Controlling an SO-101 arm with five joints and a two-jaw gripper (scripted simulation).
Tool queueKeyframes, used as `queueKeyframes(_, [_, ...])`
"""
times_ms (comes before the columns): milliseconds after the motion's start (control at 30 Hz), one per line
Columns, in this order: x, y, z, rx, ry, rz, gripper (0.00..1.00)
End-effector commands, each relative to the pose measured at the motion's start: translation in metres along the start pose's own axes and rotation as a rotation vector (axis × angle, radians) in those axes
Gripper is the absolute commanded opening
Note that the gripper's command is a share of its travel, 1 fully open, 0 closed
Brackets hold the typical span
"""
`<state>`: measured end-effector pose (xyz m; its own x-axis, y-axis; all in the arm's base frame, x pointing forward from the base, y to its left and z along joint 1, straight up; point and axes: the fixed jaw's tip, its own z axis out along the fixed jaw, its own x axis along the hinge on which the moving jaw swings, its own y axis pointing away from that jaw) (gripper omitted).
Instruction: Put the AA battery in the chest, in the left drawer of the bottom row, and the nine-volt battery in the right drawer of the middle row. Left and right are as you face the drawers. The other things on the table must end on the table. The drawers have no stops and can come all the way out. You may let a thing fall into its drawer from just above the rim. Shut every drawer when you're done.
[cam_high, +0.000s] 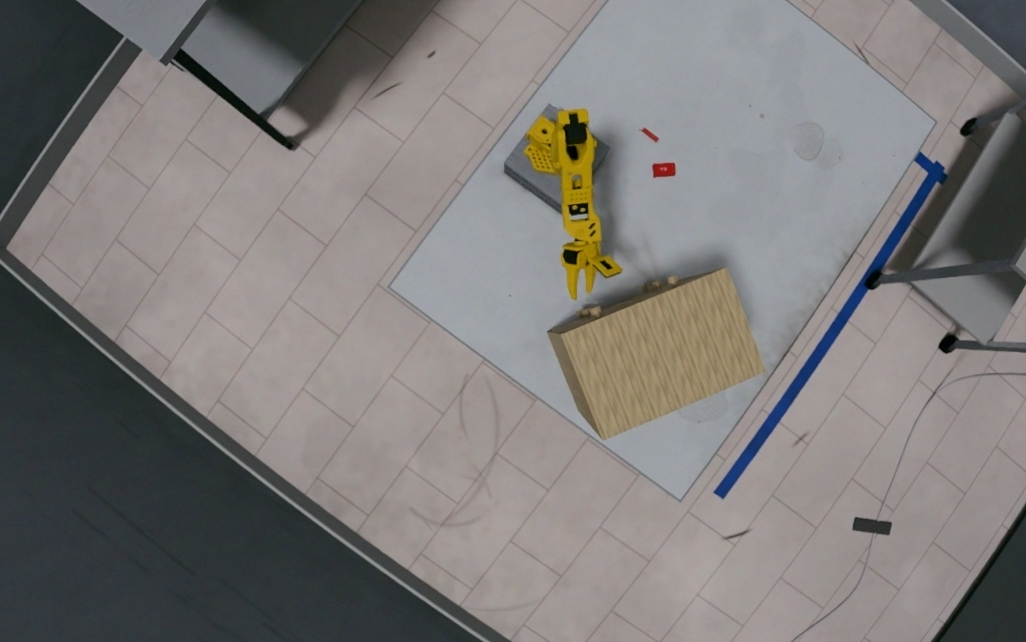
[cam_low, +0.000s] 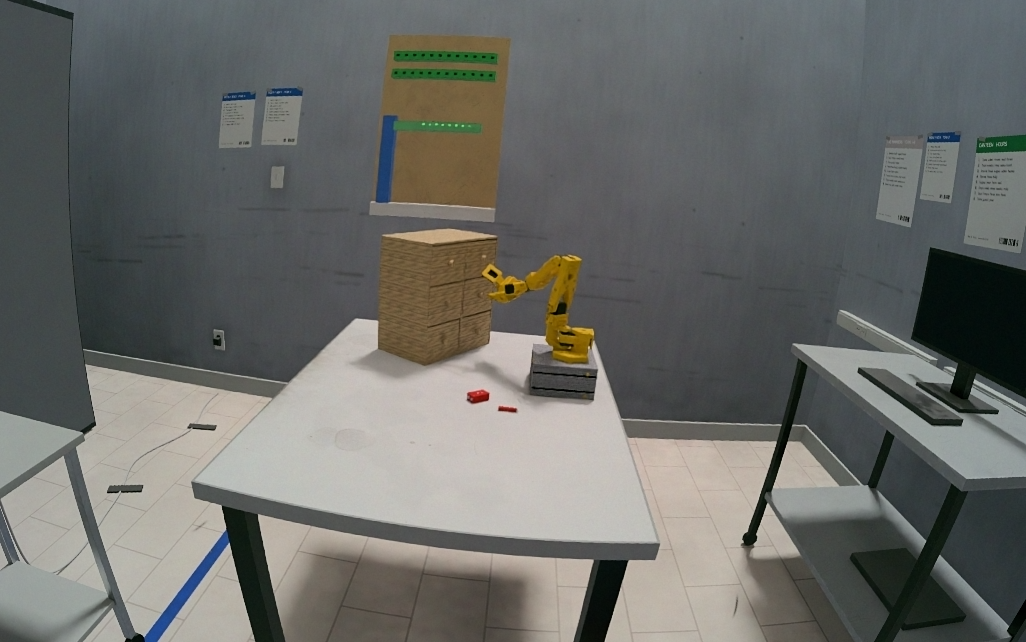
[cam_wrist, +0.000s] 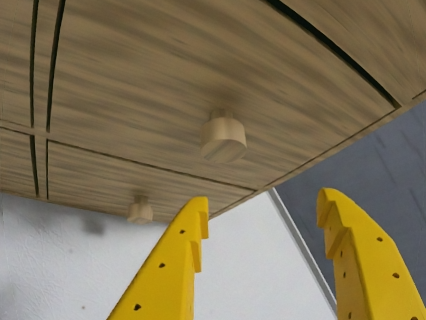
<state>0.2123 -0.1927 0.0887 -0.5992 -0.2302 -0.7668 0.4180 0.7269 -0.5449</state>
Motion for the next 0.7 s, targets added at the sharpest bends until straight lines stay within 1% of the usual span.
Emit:
queueKeyframes(0, [-0.002,0.002,0.007,-0.006,-0.009,-0.014,0.21])
queueKeyframes(100, [-0.002,0.004,0.017,-0.01,-0.011,-0.016,0.21])
queueKeyframes(500, [-0.002,0.004,0.017,-0.01,-0.011,-0.016,0.21])
queueKeyframes(667, [0.0,0.009,0.032,-0.017,-0.015,-0.019,0.21])
